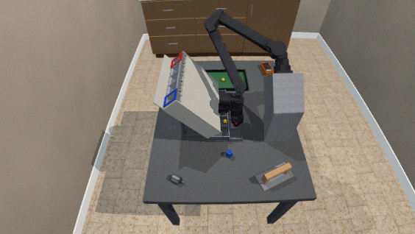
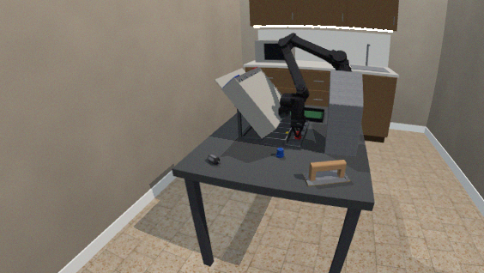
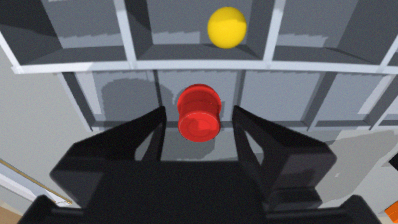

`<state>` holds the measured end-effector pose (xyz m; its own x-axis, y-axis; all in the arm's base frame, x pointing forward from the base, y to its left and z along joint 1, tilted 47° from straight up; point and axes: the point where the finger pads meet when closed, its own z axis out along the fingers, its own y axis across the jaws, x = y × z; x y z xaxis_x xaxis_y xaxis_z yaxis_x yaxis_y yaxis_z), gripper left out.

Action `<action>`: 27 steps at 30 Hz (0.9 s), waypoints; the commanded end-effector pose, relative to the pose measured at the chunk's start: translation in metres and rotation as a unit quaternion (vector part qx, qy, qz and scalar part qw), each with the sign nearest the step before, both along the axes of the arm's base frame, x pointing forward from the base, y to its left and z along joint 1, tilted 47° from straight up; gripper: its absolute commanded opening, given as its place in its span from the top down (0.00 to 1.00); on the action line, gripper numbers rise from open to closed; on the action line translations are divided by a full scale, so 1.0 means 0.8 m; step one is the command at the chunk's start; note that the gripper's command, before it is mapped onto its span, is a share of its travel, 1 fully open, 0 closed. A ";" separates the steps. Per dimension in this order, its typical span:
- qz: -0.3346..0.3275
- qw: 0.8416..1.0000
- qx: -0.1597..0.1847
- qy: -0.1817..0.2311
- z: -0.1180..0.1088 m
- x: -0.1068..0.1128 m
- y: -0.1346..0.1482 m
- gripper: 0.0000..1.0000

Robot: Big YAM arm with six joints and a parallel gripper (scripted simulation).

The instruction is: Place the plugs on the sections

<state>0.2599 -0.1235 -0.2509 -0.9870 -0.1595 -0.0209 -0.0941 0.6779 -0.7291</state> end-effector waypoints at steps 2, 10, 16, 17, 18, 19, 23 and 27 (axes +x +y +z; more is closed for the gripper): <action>0.004 1.000 0.001 -0.010 0.003 0.006 0.003 0.41; 0.007 1.000 0.001 0.002 0.012 -0.007 0.011 0.41; 0.007 1.000 0.000 0.002 0.018 -0.007 0.016 0.41; 0.007 1.000 0.000 0.002 0.019 -0.008 0.017 0.41; 0.007 1.000 0.000 0.002 0.019 -0.008 0.017 0.41; 0.007 1.000 0.000 0.002 0.019 -0.008 0.017 0.41; 0.007 1.000 0.000 0.001 0.023 -0.008 0.022 0.41; 0.007 1.000 0.000 0.001 0.027 -0.009 0.026 0.41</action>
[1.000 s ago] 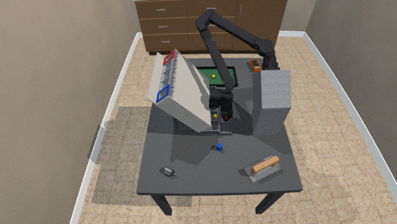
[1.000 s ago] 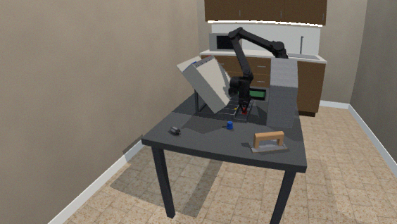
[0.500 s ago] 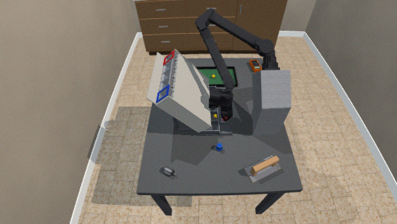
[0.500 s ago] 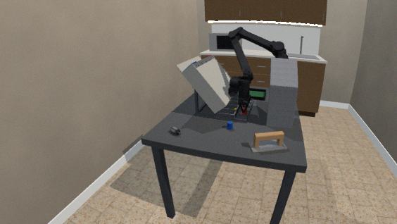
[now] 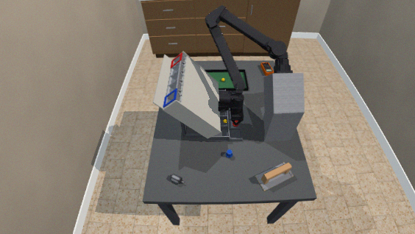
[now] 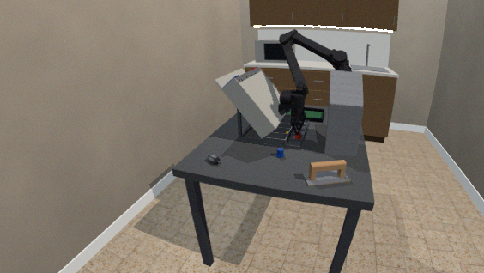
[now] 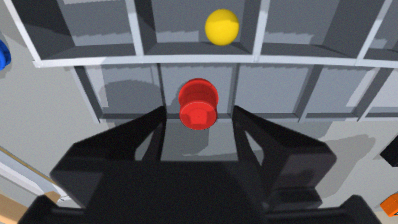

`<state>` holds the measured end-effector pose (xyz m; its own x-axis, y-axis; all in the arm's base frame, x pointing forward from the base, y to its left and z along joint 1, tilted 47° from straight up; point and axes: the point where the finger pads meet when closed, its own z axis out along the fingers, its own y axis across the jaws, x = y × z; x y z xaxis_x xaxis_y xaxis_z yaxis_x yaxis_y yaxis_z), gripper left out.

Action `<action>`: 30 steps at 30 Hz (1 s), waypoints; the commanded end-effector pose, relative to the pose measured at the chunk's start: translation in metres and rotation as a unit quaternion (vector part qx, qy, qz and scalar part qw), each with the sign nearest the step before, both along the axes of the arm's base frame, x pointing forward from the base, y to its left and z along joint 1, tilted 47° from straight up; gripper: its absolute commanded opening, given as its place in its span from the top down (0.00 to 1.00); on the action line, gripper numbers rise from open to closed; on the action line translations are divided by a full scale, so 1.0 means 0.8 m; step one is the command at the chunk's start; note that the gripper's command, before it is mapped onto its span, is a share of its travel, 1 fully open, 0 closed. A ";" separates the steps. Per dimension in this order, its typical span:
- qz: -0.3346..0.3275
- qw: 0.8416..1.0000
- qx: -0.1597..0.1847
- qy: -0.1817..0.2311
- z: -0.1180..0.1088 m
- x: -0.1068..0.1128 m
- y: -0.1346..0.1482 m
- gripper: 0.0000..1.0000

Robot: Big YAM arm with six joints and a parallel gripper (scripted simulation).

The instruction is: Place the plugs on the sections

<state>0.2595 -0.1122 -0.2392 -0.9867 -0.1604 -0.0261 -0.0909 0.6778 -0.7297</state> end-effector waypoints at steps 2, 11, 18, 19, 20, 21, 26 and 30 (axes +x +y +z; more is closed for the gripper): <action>0.007 1.000 0.000 0.003 0.014 -0.008 0.013 0.41; 0.007 1.000 0.000 0.003 0.018 -0.009 0.017 0.41; 0.007 1.000 0.000 0.003 0.019 -0.009 0.018 0.41; 0.007 1.000 0.000 0.003 0.019 -0.009 0.018 0.41; 0.007 1.000 0.000 0.003 0.019 -0.009 0.018 0.41; 0.007 1.000 0.000 0.003 0.019 -0.009 0.019 0.41; 0.007 1.000 0.000 0.002 0.022 -0.009 0.022 0.41; 0.007 1.000 -0.001 0.001 0.035 -0.011 0.035 0.41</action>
